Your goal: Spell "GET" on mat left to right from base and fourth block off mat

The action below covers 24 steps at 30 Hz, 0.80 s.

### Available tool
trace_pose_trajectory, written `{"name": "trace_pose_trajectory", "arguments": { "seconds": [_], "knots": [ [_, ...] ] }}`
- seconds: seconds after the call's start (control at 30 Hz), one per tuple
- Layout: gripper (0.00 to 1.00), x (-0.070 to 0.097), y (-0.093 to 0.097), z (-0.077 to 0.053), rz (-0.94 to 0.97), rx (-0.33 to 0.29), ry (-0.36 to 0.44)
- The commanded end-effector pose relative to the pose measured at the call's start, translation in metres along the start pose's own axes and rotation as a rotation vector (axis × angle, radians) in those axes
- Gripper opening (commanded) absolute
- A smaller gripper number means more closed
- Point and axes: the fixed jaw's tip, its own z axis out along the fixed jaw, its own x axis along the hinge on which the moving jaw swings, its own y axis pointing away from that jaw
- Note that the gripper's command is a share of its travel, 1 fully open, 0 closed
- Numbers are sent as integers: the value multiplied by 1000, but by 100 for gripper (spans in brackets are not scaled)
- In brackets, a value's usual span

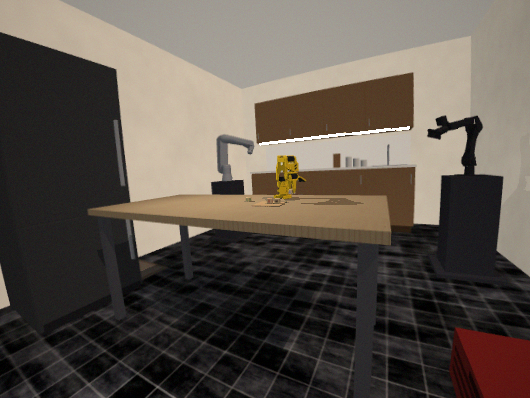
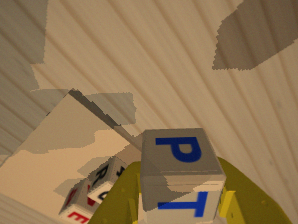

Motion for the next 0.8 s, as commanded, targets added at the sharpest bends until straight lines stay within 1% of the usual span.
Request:
{"name": "trace_pose_trajectory", "arguments": {
  "seconds": [0.0,0.1,0.17,0.3,0.43,0.5,0.63,0.77],
  "knots": [
    [0,2,-6,-14,2,70,22],
    [0,7,-4,-13,30,70,22],
    [0,14,-1,-13,73,70,23],
    [0,37,13,-12,221,69,24],
    [0,66,35,-10,423,68,27],
    [0,66,35,-10,423,68,27],
    [0,90,62,-8,625,66,29],
    [0,104,83,-7,773,65,31]
  ]
}}
